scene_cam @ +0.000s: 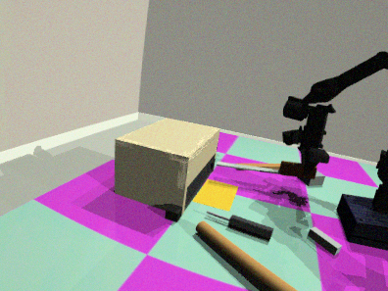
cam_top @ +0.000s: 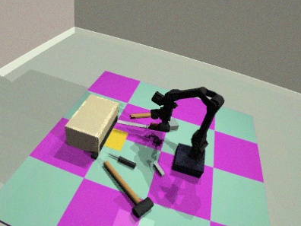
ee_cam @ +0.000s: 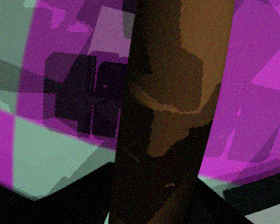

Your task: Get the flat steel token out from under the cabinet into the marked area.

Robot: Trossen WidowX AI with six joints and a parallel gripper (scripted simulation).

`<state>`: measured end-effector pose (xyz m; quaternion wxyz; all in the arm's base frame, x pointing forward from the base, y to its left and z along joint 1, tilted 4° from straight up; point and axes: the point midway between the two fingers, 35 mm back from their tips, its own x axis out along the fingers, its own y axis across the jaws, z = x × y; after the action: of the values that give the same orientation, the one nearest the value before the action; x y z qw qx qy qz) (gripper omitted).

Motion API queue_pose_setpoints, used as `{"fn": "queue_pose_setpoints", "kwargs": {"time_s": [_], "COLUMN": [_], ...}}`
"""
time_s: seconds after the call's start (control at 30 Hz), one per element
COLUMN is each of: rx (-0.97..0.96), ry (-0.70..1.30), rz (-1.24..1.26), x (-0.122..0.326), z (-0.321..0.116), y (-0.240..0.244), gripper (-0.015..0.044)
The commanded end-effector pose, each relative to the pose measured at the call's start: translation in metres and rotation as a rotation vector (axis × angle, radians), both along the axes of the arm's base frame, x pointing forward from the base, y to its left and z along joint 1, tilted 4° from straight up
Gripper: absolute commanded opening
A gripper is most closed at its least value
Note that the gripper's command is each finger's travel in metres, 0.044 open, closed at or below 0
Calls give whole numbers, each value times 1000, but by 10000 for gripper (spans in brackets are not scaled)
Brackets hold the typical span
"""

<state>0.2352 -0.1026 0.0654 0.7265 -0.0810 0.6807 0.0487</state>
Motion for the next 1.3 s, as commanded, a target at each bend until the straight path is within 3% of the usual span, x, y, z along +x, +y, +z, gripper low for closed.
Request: {"fn": "queue_pose_setpoints", "kwargs": {"time_s": [0.0,0.9,1.13,1.27], "rx": [4,2,2,1], "ry": [-16,-16,3,2], "rz": [7,8,-1,-1], "x": [2,3,0,0], "z": [-3,-50,-50,-50], "y": [-5,-21,-21,-21], "gripper": [0,0,184,200]}}
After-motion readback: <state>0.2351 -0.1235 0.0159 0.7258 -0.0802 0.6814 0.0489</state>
